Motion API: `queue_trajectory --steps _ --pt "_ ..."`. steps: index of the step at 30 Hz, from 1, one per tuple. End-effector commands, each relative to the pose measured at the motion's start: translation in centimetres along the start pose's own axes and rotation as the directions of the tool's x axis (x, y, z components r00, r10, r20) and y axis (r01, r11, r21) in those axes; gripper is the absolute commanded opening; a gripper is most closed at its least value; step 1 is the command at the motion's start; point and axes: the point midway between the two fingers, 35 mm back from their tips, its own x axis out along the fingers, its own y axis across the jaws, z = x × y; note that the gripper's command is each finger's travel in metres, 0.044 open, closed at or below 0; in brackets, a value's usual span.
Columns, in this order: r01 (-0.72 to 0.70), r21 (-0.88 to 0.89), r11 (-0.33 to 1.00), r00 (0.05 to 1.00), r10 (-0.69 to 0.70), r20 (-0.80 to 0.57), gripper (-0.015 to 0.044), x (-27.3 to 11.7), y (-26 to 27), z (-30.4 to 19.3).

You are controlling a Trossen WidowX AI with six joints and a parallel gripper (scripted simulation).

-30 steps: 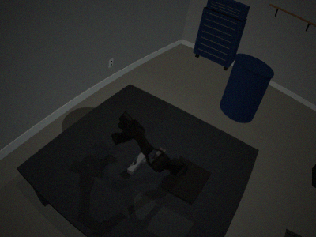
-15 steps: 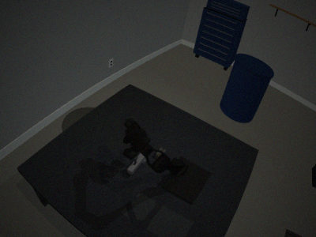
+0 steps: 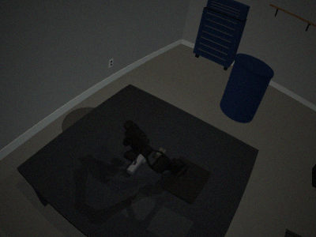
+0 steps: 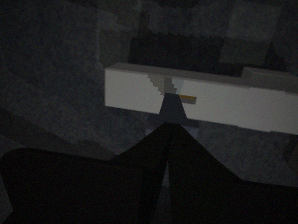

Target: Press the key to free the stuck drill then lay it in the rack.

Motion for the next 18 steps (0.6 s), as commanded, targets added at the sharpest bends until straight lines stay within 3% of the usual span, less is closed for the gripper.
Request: queue_trajectory --steps 1,18 --pt "-0.002 0.003 1.000 1.000 0.002 -0.005 0.0000 0.48 0.07 -0.27" --pt "-0.002 0.002 1.000 1.000 0.002 -0.005 0.0000 1.00 -0.06 0.15"
